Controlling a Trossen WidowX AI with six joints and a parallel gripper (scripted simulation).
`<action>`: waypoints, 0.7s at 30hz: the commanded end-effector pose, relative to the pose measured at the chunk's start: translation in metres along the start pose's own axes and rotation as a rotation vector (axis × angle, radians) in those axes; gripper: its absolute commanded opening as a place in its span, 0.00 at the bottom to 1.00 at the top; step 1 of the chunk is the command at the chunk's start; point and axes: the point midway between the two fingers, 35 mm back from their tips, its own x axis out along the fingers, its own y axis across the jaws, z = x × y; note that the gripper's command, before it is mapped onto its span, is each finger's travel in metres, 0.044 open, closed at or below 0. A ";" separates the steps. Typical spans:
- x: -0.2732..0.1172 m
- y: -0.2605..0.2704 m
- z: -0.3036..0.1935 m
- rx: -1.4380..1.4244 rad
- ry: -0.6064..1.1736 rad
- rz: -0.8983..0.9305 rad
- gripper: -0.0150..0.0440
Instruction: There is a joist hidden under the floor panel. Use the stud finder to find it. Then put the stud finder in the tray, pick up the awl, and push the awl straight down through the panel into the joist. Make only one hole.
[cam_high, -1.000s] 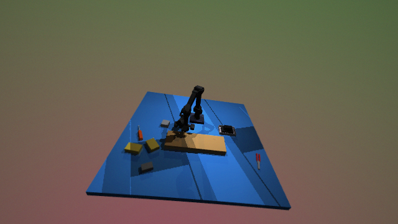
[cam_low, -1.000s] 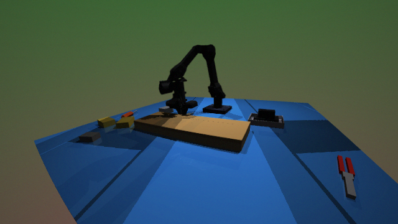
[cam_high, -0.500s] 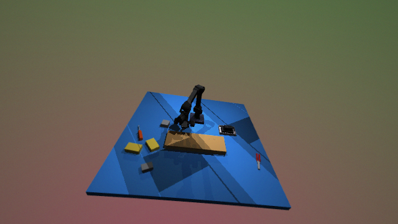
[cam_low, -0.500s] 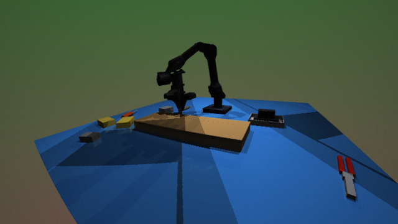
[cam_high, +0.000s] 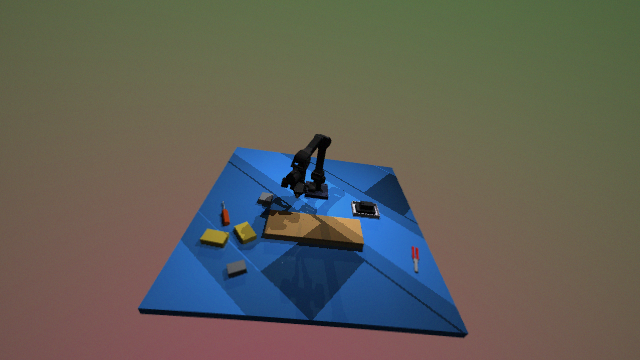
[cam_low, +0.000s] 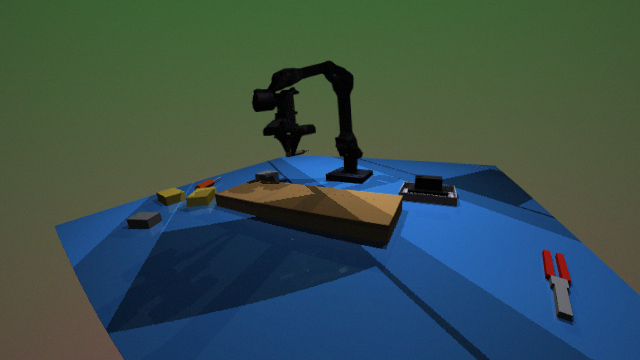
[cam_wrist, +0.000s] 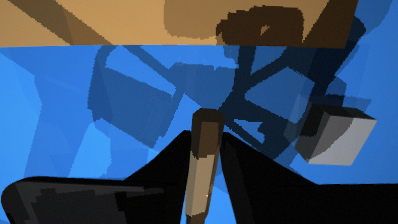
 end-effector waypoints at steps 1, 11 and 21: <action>-0.005 0.002 -0.003 -0.007 -0.002 -0.023 0.25; -0.025 0.012 -0.014 -0.016 -0.104 -0.190 0.25; -0.045 0.021 -0.026 -0.008 -0.234 -0.340 0.25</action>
